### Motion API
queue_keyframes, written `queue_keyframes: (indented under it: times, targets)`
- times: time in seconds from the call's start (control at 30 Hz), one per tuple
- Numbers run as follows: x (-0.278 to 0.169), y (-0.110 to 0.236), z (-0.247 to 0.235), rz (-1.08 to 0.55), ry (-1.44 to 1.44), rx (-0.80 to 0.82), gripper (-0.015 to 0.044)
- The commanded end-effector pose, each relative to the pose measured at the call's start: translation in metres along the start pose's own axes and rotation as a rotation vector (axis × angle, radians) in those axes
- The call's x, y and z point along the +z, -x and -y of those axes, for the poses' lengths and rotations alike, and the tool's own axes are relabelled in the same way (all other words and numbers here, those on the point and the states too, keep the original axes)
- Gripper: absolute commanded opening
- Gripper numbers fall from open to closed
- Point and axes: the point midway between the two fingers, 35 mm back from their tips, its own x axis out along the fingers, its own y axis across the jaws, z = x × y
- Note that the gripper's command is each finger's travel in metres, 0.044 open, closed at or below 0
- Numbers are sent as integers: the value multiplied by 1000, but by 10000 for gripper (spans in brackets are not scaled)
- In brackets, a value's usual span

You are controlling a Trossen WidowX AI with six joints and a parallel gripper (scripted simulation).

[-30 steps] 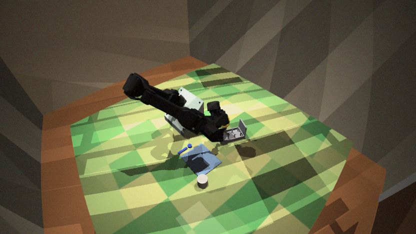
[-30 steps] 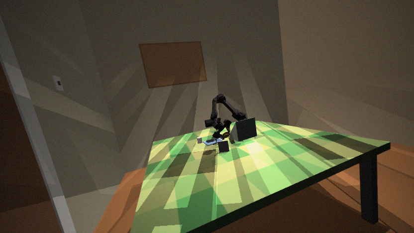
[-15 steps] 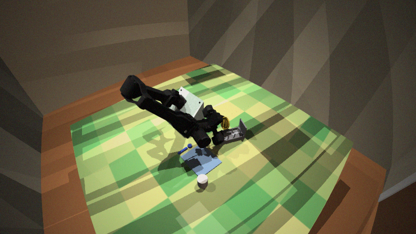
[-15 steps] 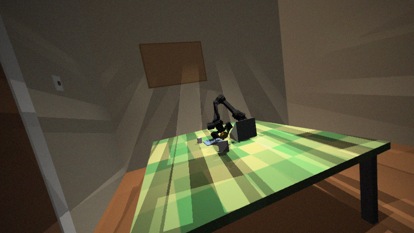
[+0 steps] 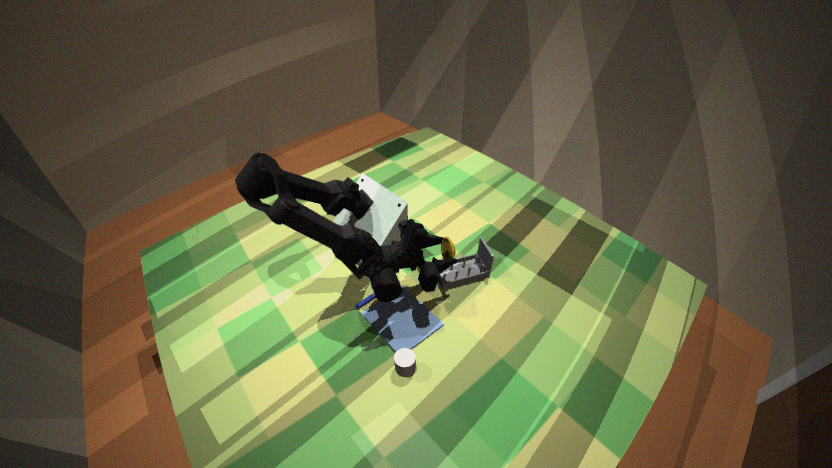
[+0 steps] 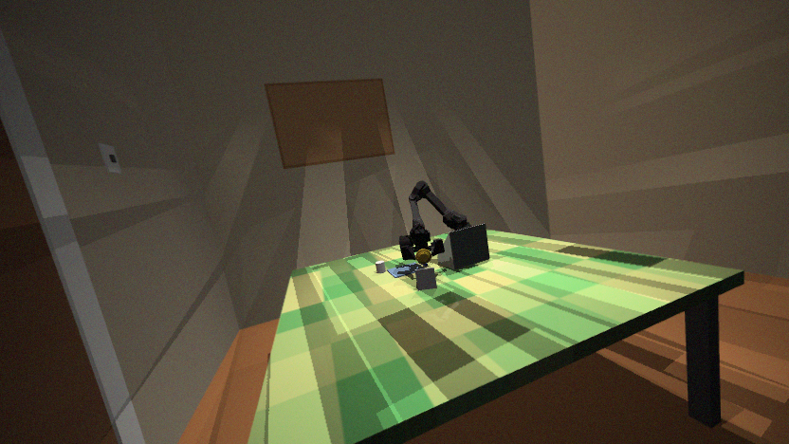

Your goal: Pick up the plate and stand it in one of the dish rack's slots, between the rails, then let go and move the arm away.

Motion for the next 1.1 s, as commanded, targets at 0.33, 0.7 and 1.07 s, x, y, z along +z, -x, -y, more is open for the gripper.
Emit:
queue_keyframes:
  times: [0.33,0.7,1.07]
  targets:
    - [1,2,2,21,48,-23,0]
    - [-22,-13,3,13,42,-22,0]
    - [-45,-18,3,6,38,-23,0]
